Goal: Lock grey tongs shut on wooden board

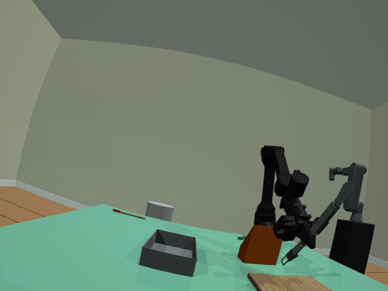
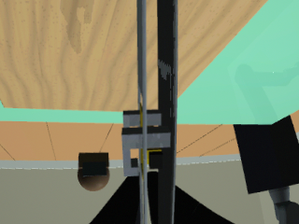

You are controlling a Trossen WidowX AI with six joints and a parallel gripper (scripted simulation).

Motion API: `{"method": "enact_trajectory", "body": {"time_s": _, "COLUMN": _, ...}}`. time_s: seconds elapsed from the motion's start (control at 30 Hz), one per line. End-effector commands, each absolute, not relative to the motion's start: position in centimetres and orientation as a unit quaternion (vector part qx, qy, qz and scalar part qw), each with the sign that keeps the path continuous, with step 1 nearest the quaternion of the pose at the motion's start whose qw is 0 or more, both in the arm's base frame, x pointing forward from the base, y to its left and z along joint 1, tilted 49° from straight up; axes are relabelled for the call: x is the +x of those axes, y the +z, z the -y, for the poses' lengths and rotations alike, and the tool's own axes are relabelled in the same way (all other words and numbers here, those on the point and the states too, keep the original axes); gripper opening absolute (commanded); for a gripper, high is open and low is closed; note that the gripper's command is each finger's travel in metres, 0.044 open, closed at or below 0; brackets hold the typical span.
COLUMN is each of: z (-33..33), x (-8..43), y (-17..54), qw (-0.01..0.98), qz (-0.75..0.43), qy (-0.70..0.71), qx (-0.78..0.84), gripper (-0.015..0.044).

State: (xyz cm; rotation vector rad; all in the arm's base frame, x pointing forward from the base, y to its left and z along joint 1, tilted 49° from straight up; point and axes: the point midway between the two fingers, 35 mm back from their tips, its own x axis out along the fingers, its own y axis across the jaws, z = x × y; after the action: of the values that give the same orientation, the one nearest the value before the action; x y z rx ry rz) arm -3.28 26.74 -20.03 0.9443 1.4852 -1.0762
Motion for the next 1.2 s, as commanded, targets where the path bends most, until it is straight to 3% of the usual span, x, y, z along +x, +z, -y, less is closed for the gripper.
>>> {"method": "enact_trajectory", "body": {"time_s": 0.0, "z": -27.3, "x": -3.4, "y": -20.5, "qw": 0.526, "qz": -0.604, "qy": -0.458, "qx": 0.385, "gripper": -0.015}}
{"method": "enact_trajectory", "body": {"time_s": 1.17, "z": -28.0, "x": -4.0, "y": -20.7, "qw": 0.668, "qz": -0.444, "qy": -0.54, "qx": 0.255, "gripper": -0.015}}
